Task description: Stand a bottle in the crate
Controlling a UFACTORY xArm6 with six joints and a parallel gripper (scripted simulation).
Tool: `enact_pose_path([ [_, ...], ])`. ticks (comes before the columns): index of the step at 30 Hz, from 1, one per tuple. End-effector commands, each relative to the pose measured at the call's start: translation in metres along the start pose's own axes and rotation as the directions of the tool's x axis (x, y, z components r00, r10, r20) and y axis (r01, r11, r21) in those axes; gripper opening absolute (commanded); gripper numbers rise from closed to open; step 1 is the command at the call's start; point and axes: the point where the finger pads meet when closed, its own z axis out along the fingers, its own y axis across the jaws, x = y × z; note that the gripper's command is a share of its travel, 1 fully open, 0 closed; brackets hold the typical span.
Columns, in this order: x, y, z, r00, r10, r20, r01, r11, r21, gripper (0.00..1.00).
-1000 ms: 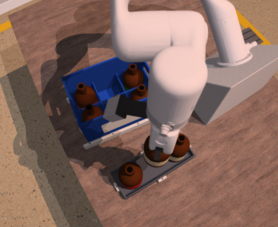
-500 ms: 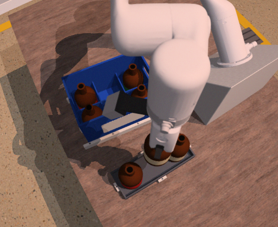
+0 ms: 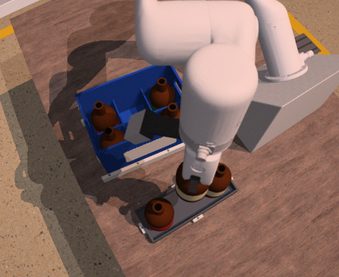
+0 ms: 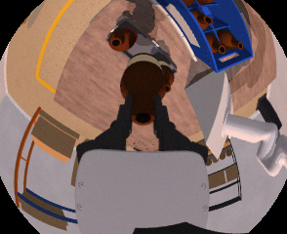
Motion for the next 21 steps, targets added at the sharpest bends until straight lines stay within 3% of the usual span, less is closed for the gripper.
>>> enact_pose_path([
  [1, 0.0004, -0.0008, -0.0023, 1.000, 0.001, 0.000, -0.001, 1.000, 0.004, 0.00],
  [21, 0.0004, -0.0008, -0.0043, 1.000, 0.001, 0.000, -0.001, 1.000, 0.004, 0.00],
])
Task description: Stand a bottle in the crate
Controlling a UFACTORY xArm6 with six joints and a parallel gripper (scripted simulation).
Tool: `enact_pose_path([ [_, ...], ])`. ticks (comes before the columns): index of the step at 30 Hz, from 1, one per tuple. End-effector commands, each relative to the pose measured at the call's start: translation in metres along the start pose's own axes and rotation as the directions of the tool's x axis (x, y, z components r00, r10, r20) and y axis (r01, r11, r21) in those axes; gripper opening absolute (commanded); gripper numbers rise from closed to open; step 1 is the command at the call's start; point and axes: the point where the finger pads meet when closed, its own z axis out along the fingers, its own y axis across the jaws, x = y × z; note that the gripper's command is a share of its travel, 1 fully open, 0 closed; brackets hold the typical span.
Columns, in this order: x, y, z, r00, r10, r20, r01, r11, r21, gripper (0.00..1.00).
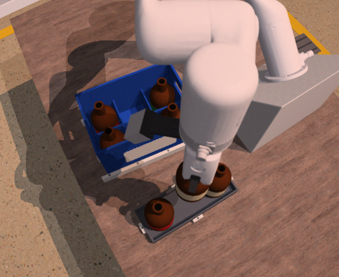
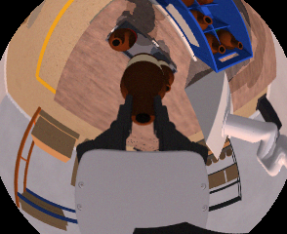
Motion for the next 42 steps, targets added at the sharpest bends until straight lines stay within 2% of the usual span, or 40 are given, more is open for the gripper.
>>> enact_pose_path([
  [1, 0.000, -0.001, -0.004, 1.000, 0.001, 0.000, -0.001, 1.000, 0.005, 0.00],
  [21, 0.000, -0.001, -0.022, 1.000, 0.001, 0.000, -0.001, 1.000, 0.005, 0.00],
  [42, 0.000, -0.001, -0.023, 1.000, 0.001, 0.000, -0.001, 1.000, 0.005, 0.00],
])
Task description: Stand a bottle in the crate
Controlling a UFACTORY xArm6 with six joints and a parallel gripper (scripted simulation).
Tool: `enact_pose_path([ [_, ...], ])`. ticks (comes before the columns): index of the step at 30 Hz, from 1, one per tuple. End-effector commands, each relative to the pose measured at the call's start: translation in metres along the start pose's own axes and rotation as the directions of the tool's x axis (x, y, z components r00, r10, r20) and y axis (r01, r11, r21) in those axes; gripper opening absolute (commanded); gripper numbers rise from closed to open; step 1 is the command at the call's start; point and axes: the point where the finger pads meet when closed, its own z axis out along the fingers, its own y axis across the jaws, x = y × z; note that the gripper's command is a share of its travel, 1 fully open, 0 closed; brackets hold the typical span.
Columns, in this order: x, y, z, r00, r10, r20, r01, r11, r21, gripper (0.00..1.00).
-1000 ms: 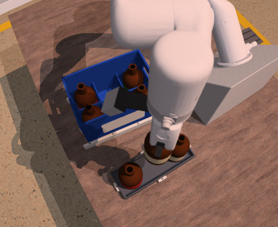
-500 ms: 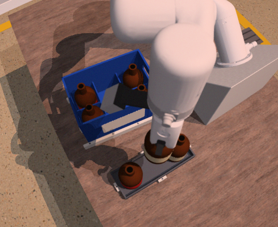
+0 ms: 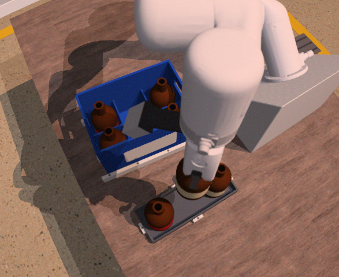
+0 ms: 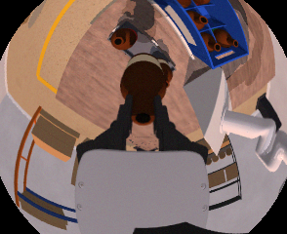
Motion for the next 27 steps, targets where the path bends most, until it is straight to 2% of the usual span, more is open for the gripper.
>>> enact_pose_path([
  [1, 0.0004, -0.0008, -0.0020, 1.000, 0.001, 0.000, -0.001, 1.000, 0.005, 0.00],
  [27, 0.0027, 0.0015, -0.0020, 1.000, 0.001, 0.000, -0.001, 1.000, 0.005, 0.00],
])
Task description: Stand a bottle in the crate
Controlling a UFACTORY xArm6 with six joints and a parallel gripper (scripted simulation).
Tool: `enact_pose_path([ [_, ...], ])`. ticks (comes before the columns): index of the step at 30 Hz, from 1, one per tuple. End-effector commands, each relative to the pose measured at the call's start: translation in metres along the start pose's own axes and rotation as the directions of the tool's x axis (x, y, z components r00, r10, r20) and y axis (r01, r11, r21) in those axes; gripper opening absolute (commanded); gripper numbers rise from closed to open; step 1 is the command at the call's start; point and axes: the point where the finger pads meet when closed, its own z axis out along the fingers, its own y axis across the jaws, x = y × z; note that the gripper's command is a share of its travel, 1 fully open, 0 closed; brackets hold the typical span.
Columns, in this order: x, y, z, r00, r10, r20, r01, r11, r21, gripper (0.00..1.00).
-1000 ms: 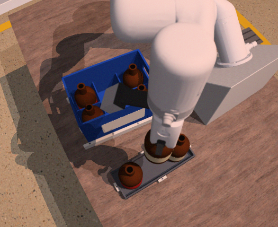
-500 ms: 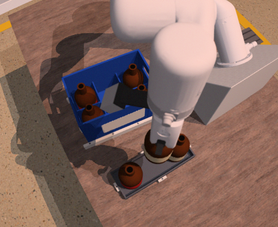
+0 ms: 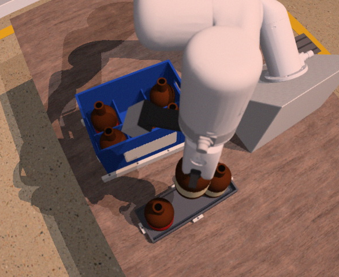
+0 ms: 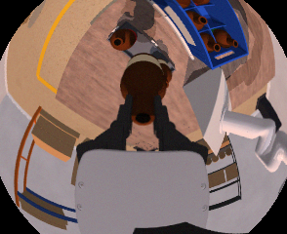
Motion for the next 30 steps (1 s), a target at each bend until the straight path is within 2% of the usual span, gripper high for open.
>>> enact_pose_path([
  [1, 0.001, 0.000, -0.002, 1.000, 0.001, 0.000, -0.001, 1.000, 0.004, 0.00],
  [30, 0.015, 0.014, -0.002, 1.000, 0.001, 0.000, -0.001, 1.000, 0.004, 0.00],
])
